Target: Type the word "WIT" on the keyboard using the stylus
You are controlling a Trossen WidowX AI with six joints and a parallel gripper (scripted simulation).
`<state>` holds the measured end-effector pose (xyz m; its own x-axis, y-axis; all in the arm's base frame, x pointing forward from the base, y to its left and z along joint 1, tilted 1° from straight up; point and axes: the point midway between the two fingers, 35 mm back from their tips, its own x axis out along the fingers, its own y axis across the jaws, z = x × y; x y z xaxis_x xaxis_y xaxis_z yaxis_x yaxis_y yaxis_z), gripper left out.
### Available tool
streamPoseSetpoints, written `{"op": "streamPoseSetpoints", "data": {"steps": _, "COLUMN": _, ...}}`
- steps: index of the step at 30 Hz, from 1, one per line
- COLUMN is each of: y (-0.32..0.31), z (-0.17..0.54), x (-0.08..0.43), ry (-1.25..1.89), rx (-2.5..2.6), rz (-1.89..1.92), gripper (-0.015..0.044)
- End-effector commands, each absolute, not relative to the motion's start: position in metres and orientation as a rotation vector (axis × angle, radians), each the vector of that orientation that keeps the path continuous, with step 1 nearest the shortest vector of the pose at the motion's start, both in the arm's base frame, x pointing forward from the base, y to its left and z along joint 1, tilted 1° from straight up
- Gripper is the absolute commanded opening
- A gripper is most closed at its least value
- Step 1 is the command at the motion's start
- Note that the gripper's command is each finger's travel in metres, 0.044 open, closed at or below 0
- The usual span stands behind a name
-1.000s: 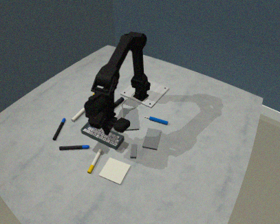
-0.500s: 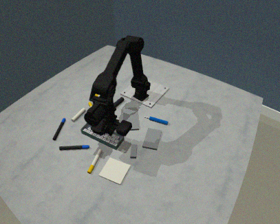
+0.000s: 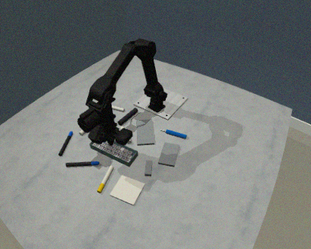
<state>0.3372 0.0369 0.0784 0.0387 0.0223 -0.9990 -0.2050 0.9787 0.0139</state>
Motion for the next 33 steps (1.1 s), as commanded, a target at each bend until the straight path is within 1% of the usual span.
{"op": "streamPoseSetpoints", "data": {"steps": 1, "y": 0.0, "z": 0.078, "x": 0.345, "ry": 1.526, "rx": -0.143, "rz": 0.165, "gripper": 0.0}}
{"op": "streamPoseSetpoints", "data": {"steps": 4, "y": -0.024, "z": 0.077, "x": 0.349, "ry": 1.526, "rx": -0.145, "rz": 0.164, "gripper": 0.0}}
{"op": "streamPoseSetpoints", "data": {"steps": 14, "y": -0.023, "z": 0.077, "x": 0.347, "ry": 1.526, "rx": -0.145, "rz": 0.164, "gripper": 0.0}}
{"op": "streamPoseSetpoints", "data": {"steps": 19, "y": -0.005, "z": 0.076, "x": 0.315, "ry": 1.529, "rx": -0.144, "rz": 0.165, "gripper": 0.0}}
{"op": "streamPoseSetpoints", "data": {"steps": 28, "y": -0.004, "z": 0.076, "x": 0.314, "ry": 1.529, "rx": -0.144, "rz": 0.165, "gripper": 0.0}}
{"op": "streamPoseSetpoints", "data": {"steps": 30, "y": 0.006, "z": 0.076, "x": 0.313, "ry": 1.529, "rx": -0.143, "rz": 0.166, "gripper": 0.0}}
{"op": "streamPoseSetpoints", "data": {"steps": 33, "y": 0.05, "z": 0.077, "x": 0.305, "ry": 1.529, "rx": -0.139, "rz": 0.17, "gripper": 0.0}}
